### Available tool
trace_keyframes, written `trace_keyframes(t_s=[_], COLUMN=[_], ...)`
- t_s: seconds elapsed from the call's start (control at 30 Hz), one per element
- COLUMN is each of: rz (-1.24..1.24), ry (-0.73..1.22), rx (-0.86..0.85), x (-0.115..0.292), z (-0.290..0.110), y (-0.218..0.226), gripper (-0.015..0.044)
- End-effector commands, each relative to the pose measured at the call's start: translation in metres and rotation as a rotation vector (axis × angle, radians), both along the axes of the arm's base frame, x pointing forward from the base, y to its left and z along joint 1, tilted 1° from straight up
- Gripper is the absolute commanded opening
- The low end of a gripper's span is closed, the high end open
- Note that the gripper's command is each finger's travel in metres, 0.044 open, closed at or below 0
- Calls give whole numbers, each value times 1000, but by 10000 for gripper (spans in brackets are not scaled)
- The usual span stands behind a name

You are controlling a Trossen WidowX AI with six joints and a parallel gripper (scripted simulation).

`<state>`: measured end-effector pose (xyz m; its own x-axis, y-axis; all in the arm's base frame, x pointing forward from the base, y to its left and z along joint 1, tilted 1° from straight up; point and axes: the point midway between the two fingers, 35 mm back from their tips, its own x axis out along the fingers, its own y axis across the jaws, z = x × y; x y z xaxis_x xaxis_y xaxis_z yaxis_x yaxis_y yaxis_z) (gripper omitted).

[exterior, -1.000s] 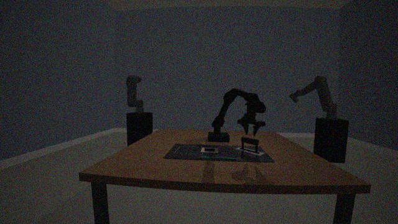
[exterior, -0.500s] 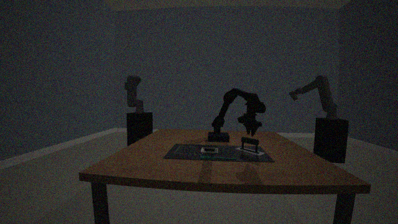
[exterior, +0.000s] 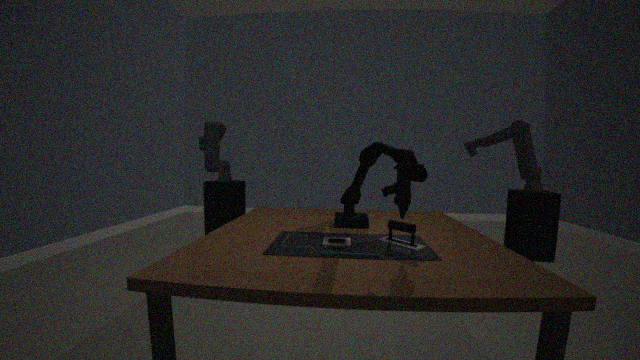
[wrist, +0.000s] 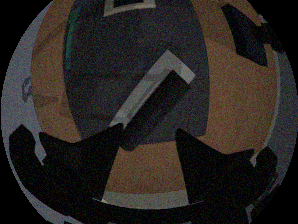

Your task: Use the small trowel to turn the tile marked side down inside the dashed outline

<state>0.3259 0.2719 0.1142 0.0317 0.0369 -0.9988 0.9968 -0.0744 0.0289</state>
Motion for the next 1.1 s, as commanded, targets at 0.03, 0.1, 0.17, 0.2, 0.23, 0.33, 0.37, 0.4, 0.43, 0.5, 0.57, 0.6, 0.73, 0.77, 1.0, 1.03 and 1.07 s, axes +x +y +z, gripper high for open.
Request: trace_keyframes(t_s=[0.03, 0.1, 0.17, 0.2, 0.23, 0.33, 0.37, 0.4, 0.43, 0.5, 0.57, 0.6, 0.73, 0.77, 1.0, 1.03, 1.07], rz=[-149, -218, -288, -323, -357, -462, -496, -525, -543, -548, -548, -548, -548, -548, -549, -549, -549], ry=[7, 9, 12, 13, 15, 19, 20, 21, 22, 22, 22, 22, 22, 22, 21, 21, 21], rx=[4, 6, 9, 10, 11, 14, 15, 16, 16, 17, 17, 17, 17, 17, 17, 17, 17], x=[0, 0, 0, 0, 0, 0, 0, 0, 0, 0, 0, 0, 0, 0, 1, 1, 1], z=[0, 0, 0, 0, 0, 0, 0, 0, 0, 0, 0, -1, -7, -9, -20, -22, -23], y=[-1, -1, -1, -1, -1, -1, -1, -1, -1, -1, -1, -1, 0, 0, 0, 0, 0], gripper=[270, 270, 270, 270, 270, 270, 270, 270, 270, 270, 270, 270, 270, 270, 270, 270, 270])
